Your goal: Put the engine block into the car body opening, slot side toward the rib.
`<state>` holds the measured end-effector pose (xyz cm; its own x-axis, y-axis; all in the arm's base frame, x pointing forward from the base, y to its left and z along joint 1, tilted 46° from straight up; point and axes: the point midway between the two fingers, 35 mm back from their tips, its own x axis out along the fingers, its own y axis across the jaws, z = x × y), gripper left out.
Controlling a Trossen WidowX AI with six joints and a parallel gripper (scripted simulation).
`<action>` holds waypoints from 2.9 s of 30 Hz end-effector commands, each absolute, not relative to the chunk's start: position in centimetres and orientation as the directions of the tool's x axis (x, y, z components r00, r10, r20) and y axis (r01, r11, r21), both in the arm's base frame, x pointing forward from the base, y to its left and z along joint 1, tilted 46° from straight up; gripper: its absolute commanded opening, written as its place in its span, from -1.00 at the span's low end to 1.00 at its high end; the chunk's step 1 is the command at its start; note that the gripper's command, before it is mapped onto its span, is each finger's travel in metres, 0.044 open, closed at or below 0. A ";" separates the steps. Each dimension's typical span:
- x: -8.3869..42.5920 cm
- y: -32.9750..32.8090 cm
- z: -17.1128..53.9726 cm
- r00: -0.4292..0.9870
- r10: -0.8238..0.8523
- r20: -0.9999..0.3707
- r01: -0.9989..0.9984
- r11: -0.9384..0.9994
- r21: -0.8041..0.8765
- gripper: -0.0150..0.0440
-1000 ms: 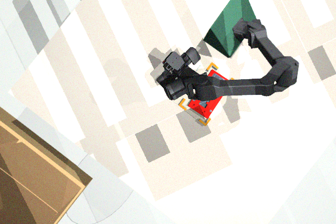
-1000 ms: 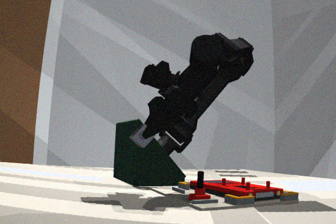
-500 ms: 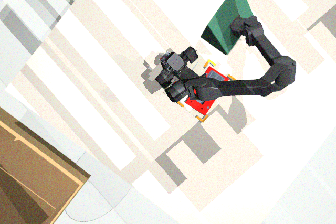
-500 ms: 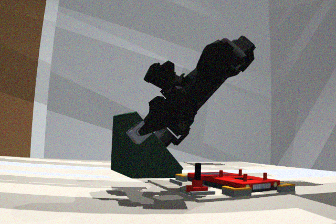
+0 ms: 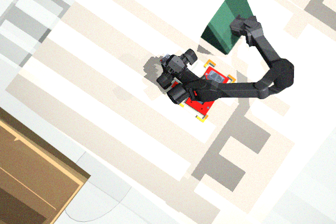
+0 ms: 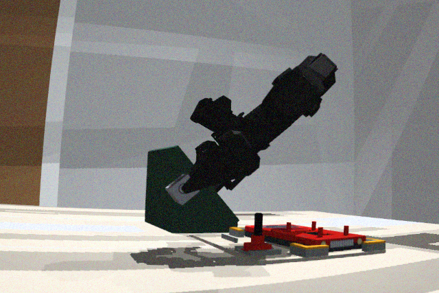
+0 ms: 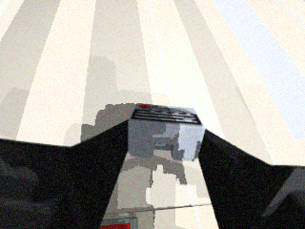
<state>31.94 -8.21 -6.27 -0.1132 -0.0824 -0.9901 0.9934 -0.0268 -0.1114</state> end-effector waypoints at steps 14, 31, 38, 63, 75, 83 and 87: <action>31.5 -6.5 -8.1 -0.123 -0.084 -0.989 0.992 -0.028 -0.121 -0.49; 31.4 -5.0 -9.6 -0.123 -0.083 -0.989 0.992 -0.028 -0.121 -0.49; 31.3 -4.4 -10.2 -0.123 -0.083 -0.989 0.992 -0.028 -0.121 -0.49; 31.3 -3.2 -11.4 -0.117 -0.092 -0.989 0.993 -0.031 -0.115 -0.22; 31.3 -3.2 -11.4 -0.117 -0.092 -0.989 0.993 -0.031 -0.115 0.84; 31.3 -3.3 -11.3 -0.119 -0.092 -0.989 0.993 -0.030 -0.117 1.00; 31.6 -3.3 -9.6 -0.123 -0.082 -0.989 0.992 -0.028 -0.121 1.00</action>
